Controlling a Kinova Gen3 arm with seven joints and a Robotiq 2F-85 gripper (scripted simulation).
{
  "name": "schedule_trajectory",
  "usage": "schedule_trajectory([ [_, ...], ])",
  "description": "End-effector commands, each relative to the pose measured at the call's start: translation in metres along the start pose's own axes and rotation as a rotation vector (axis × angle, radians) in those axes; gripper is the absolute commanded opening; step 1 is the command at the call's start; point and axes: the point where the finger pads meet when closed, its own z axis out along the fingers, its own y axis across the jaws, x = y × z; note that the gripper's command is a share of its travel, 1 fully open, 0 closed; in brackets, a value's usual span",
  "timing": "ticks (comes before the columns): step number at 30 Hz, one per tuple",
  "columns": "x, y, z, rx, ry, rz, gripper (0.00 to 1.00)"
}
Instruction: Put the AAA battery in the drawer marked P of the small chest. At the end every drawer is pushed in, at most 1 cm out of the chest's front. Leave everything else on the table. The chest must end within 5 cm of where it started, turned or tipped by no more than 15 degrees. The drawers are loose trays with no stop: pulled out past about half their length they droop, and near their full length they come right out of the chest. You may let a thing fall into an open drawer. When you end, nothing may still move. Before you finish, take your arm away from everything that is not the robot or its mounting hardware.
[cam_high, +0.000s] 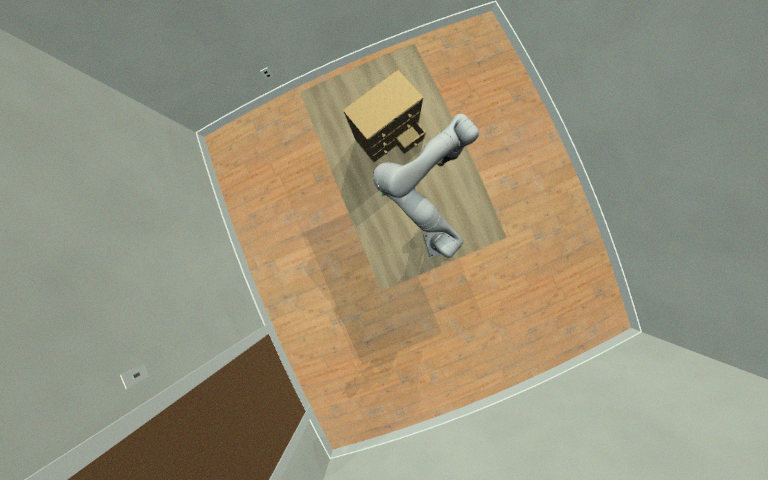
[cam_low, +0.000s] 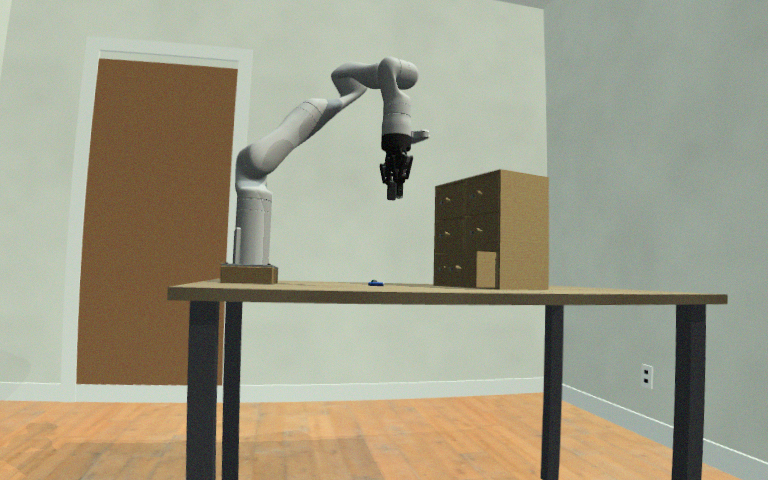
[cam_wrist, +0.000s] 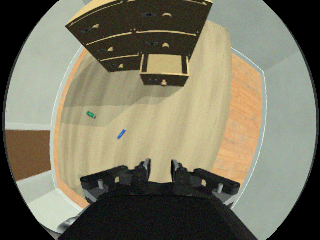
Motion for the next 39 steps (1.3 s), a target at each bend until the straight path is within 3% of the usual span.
schedule_trajectory([
  [1, 0.0, 0.0, 0.0, 0.0, 0.001, -0.001, 0.33],
  [19, 0.001, -0.004, 0.004, 0.0, 0.001, -0.074, 0.33],
  [39, 0.004, -0.019, 0.02, -0.001, 0.001, -0.333, 0.33],
])
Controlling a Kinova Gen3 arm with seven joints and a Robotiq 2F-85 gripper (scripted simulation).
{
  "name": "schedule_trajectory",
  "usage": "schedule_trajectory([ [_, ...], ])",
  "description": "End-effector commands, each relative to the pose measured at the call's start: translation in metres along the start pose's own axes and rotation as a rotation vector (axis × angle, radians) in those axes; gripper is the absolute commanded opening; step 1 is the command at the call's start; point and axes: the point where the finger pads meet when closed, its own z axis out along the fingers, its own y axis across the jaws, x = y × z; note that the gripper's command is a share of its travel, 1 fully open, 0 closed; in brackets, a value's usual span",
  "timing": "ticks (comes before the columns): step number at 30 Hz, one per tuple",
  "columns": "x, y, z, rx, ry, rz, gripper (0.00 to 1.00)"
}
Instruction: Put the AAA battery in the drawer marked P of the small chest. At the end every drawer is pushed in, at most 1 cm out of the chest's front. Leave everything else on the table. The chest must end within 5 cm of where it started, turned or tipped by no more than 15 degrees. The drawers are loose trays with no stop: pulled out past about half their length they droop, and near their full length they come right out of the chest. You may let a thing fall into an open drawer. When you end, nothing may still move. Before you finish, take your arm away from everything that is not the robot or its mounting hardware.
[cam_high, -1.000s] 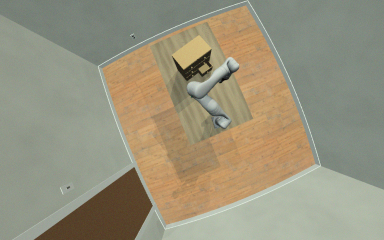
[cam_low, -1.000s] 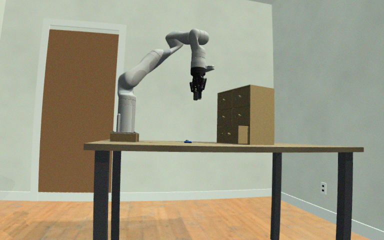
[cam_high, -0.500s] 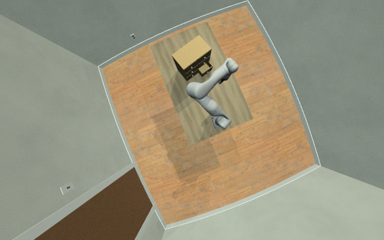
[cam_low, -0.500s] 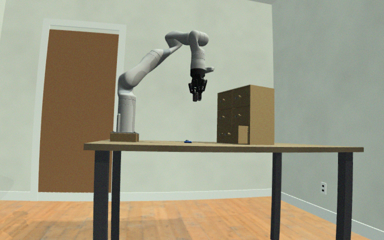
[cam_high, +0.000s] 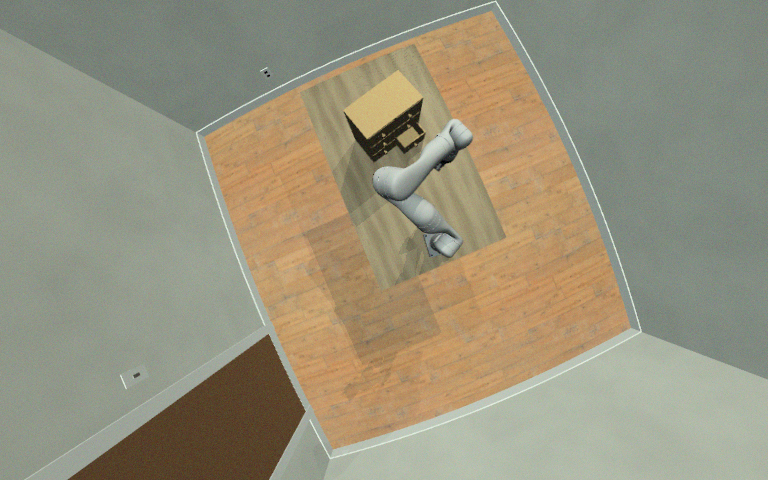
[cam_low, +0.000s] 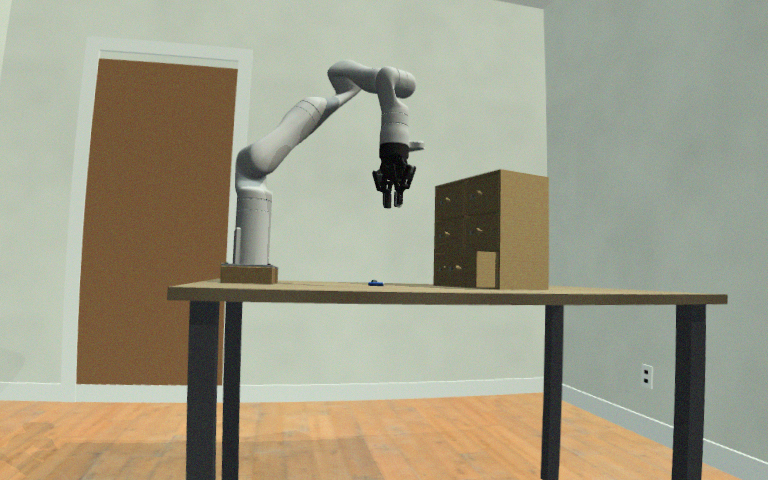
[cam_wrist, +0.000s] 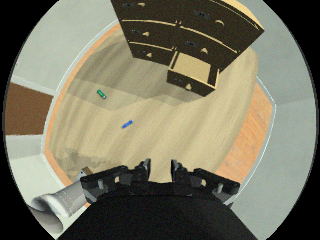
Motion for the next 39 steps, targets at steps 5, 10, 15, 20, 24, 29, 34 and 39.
schedule_trajectory([
  [5, 0.005, -0.008, 0.007, 0.001, 0.004, -0.127, 0.33],
  [10, 0.008, -0.014, 0.015, 0.001, 0.004, -0.246, 0.33],
  [15, 0.01, -0.018, 0.019, 0.001, 0.005, -0.322, 0.33],
  [20, 0.014, -0.025, 0.027, 0.0, 0.005, -0.457, 0.33],
  [24, 0.017, -0.031, 0.034, 0.0, 0.005, -0.57, 0.33],
  [29, 0.021, -0.038, 0.043, 0.0, 0.005, -0.715, 0.33],
  [34, 0.024, -0.043, 0.049, 0.0, 0.005, -0.804, 0.33],
  [39, 0.028, -0.051, 0.058, -0.001, 0.005, -0.953, 0.33],
])
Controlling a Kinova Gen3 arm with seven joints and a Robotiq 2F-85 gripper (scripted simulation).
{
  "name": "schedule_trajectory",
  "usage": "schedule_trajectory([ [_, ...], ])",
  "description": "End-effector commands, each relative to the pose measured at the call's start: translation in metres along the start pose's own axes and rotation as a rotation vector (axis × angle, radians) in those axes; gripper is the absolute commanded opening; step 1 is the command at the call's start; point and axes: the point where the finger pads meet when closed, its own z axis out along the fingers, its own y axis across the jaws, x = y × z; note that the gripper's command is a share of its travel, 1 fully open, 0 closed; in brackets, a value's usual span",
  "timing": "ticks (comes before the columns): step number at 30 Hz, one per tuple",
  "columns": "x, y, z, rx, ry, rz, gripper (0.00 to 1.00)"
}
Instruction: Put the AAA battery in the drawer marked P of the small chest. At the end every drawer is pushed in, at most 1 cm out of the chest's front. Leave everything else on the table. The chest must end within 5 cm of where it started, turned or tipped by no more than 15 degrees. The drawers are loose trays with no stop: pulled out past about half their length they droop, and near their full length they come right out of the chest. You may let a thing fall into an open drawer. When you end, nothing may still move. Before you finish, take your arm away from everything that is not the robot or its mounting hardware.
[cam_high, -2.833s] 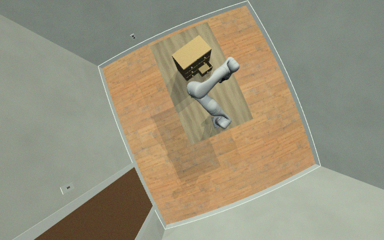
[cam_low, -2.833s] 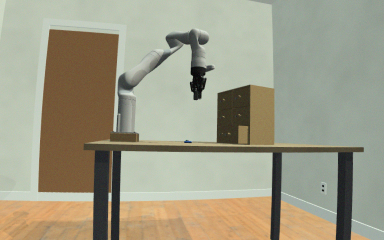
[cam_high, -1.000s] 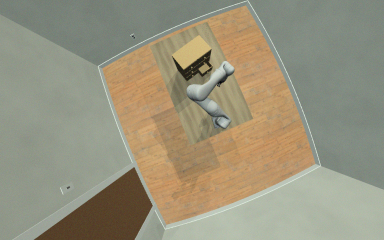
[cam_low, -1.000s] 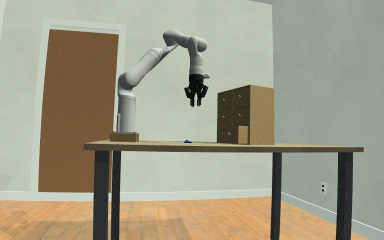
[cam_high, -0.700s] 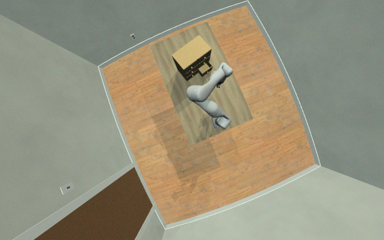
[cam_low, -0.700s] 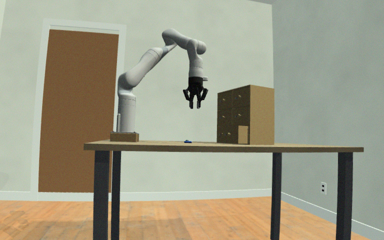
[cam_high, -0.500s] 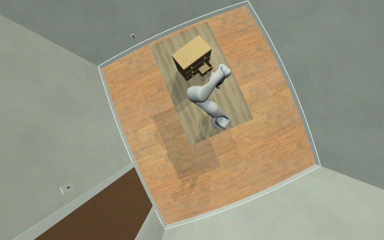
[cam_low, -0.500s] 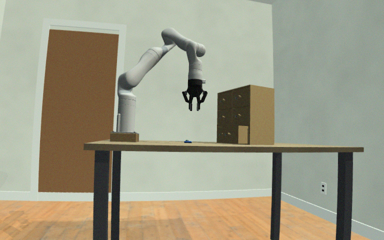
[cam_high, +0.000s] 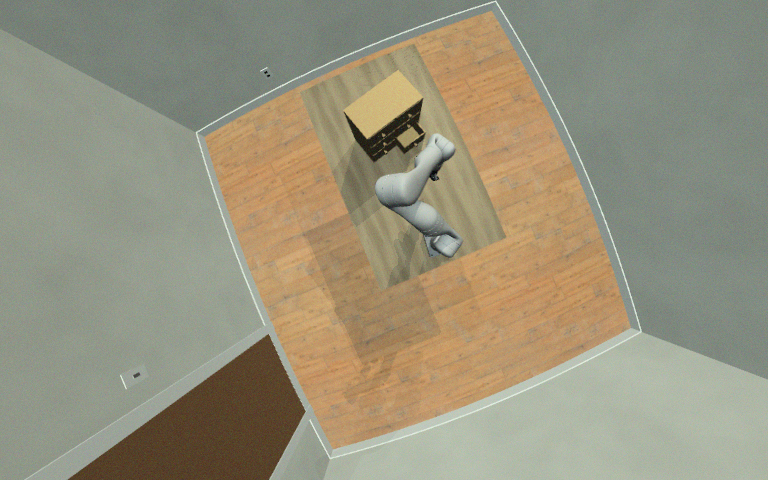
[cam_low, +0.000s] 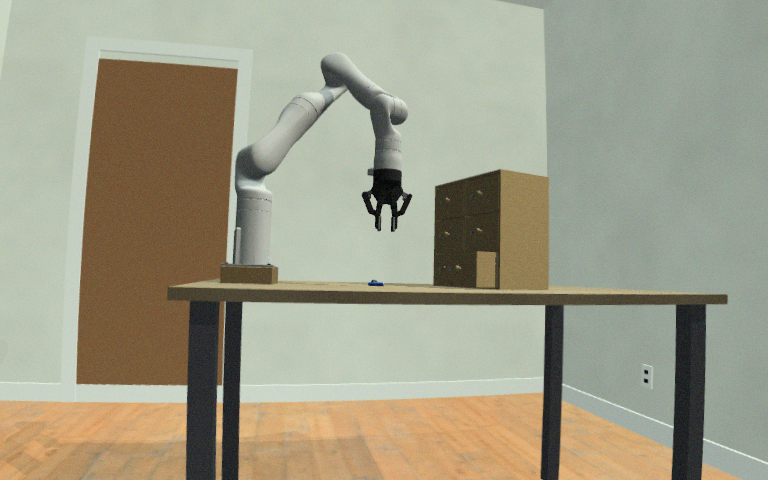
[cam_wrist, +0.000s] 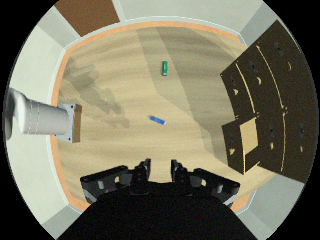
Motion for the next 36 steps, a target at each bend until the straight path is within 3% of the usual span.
schedule_trajectory([
  [1, 0.006, -0.001, 0.004, -0.002, 0.006, -0.061, 0.33],
  [24, 0.04, -0.007, 0.04, -0.004, 0.005, -0.652, 0.33],
  [36, 0.053, -0.009, 0.054, -0.005, 0.005, -0.883, 0.33],
])
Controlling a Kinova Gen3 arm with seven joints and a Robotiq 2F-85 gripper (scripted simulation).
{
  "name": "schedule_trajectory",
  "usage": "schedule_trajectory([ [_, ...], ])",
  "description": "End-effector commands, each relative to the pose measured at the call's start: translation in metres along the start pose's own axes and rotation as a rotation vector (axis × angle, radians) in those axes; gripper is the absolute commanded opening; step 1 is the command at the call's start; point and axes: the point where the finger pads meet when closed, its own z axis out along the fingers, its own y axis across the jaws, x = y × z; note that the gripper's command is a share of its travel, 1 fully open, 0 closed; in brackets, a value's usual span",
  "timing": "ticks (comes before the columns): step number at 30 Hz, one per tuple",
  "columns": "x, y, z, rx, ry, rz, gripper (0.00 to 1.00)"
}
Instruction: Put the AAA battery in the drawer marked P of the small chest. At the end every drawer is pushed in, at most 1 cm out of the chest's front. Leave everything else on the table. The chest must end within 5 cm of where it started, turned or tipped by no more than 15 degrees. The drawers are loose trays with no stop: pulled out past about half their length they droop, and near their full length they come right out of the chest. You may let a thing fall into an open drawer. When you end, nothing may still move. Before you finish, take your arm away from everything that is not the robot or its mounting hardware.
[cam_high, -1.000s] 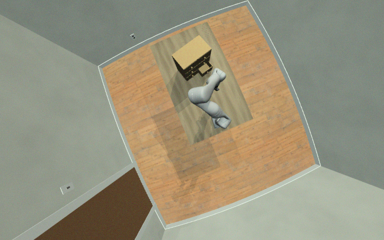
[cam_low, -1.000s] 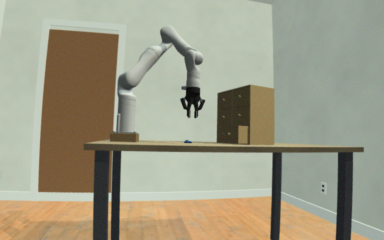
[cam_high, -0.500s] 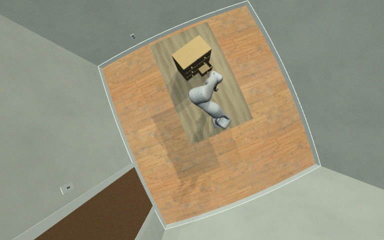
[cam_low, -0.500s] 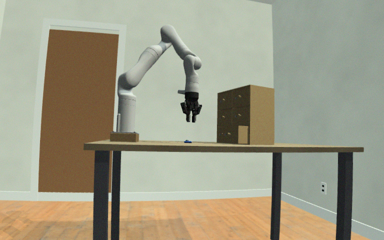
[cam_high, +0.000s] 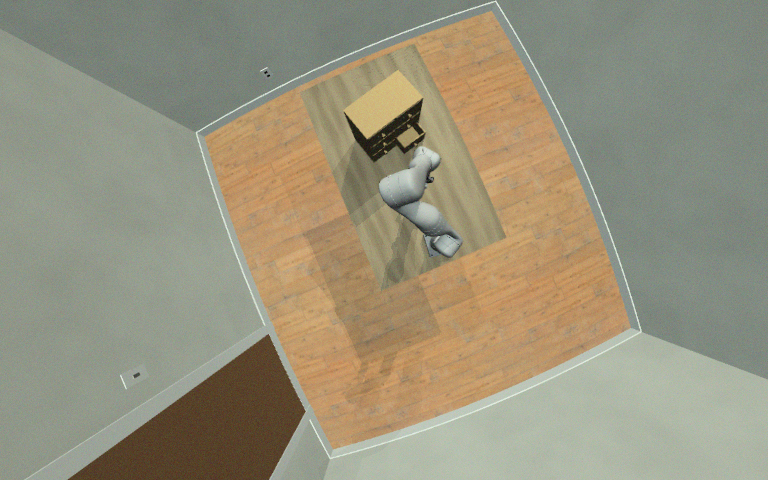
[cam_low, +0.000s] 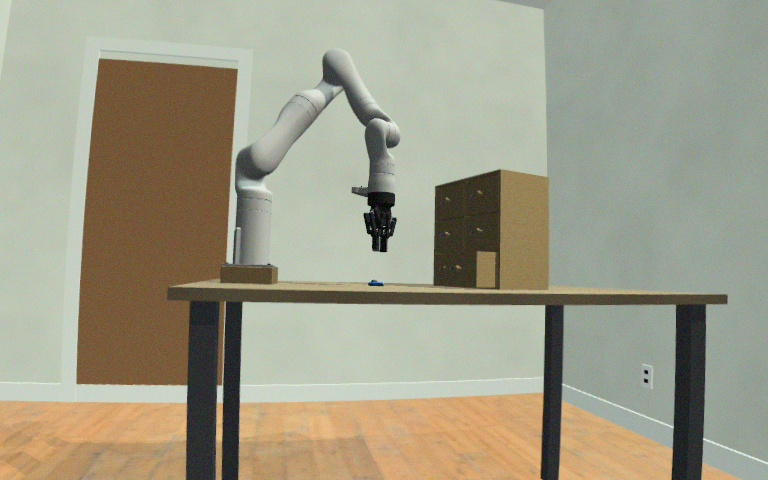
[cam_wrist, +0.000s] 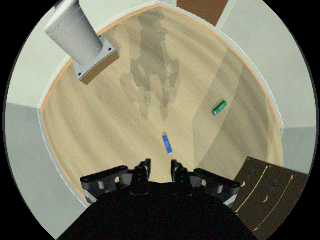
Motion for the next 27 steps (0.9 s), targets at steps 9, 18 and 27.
schedule_trajectory([
  [9, 0.007, 0.005, 0.01, -0.002, 0.002, -0.15, 0.33],
  [18, 0.013, 0.01, 0.017, -0.002, 0.001, -0.272, 0.33],
  [27, 0.015, 0.012, 0.021, -0.002, 0.001, -0.33, 0.33],
])
